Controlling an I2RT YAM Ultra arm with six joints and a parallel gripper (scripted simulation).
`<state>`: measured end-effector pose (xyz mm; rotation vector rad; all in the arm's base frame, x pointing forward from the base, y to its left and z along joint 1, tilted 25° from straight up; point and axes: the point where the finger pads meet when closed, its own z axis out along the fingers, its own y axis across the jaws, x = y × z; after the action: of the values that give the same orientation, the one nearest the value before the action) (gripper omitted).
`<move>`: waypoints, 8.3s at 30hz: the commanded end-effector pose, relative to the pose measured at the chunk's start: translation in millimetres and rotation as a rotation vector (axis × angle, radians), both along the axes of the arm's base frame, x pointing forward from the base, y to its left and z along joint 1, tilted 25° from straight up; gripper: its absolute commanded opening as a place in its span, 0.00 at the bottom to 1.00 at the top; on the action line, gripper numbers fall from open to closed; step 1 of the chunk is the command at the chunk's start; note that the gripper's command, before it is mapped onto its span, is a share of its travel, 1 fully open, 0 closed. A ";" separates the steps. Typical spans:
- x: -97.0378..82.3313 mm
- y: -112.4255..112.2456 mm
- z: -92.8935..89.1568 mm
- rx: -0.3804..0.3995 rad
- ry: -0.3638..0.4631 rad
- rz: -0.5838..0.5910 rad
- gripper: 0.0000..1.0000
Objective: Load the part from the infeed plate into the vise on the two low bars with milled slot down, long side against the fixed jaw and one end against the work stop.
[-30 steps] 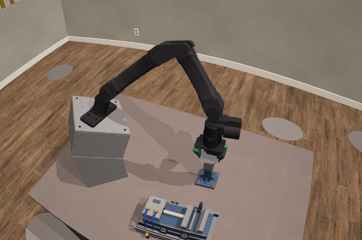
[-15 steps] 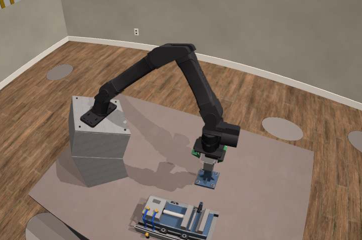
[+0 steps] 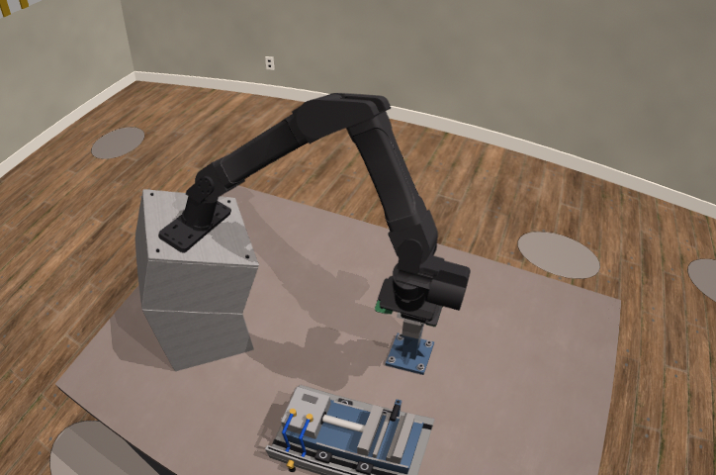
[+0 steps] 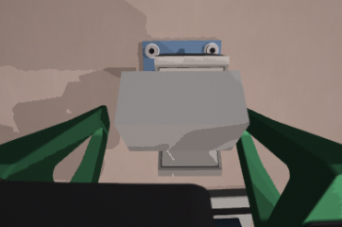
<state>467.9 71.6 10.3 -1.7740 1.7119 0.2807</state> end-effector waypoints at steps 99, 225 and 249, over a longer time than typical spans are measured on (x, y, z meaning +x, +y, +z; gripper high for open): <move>7.8 -2.8 9.6 0.436 -0.054 0.139 0.81; -8.5 -6.5 32.6 0.437 -0.053 0.138 0.00; -10.5 -9.5 42.5 0.435 -0.058 0.139 0.00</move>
<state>459.5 69.1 32.9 -1.5911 1.3772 0.6152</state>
